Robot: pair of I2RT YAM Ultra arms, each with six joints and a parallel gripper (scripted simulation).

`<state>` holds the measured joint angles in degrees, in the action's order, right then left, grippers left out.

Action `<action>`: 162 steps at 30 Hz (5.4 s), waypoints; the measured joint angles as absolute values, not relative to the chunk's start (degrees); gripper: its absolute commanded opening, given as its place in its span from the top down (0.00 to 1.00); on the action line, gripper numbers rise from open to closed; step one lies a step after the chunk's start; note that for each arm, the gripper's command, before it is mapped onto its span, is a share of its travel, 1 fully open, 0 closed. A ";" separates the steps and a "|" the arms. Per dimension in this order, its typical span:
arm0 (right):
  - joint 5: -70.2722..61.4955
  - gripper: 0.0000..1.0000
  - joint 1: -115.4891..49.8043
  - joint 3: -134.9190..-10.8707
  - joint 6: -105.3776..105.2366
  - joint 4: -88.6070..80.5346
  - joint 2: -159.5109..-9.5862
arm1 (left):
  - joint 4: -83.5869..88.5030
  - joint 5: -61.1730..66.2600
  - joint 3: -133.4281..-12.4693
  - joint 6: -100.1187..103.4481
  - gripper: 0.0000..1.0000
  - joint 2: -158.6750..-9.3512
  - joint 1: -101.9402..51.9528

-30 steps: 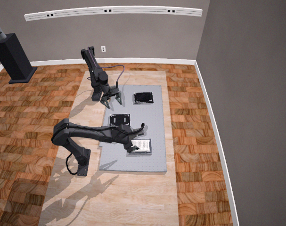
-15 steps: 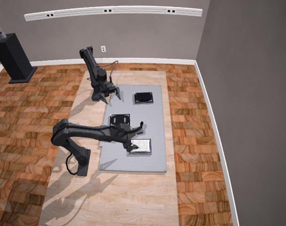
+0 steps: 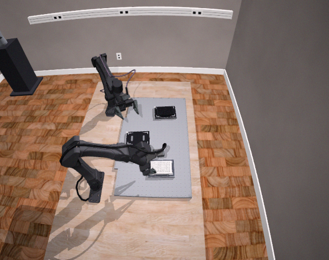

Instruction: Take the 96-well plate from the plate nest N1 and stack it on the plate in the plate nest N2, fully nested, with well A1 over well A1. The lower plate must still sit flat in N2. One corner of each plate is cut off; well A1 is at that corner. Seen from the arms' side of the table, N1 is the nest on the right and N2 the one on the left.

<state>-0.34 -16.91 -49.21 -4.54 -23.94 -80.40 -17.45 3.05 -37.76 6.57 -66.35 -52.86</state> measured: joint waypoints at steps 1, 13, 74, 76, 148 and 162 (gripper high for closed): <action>-0.08 0.00 -17.08 -51.07 -5.17 -26.39 -81.62 | -17.47 3.05 -37.76 6.57 0.00 -66.35 -52.86; 0.93 0.00 -18.00 -78.30 -12.08 -51.75 -101.73 | -17.50 3.07 -37.76 6.55 0.00 -66.35 -52.86; 0.10 0.00 -18.00 -99.94 -16.49 -68.51 -123.04 | -17.50 3.07 -37.76 6.55 0.00 -66.35 -52.86; 0.10 0.00 -18.00 -99.70 -16.49 -68.05 -123.04 | -17.52 3.07 -37.76 6.55 0.00 -66.35 -52.86; 0.03 0.20 -17.93 -102.72 -16.49 -72.55 -122.56 | 47.88 -1.08 -54.63 7.64 0.00 -25.45 -55.42; 0.12 0.20 -22.94 -99.88 -26.04 -70.83 -120.95 | 62.74 -1.32 -59.61 7.88 0.00 -21.69 -55.42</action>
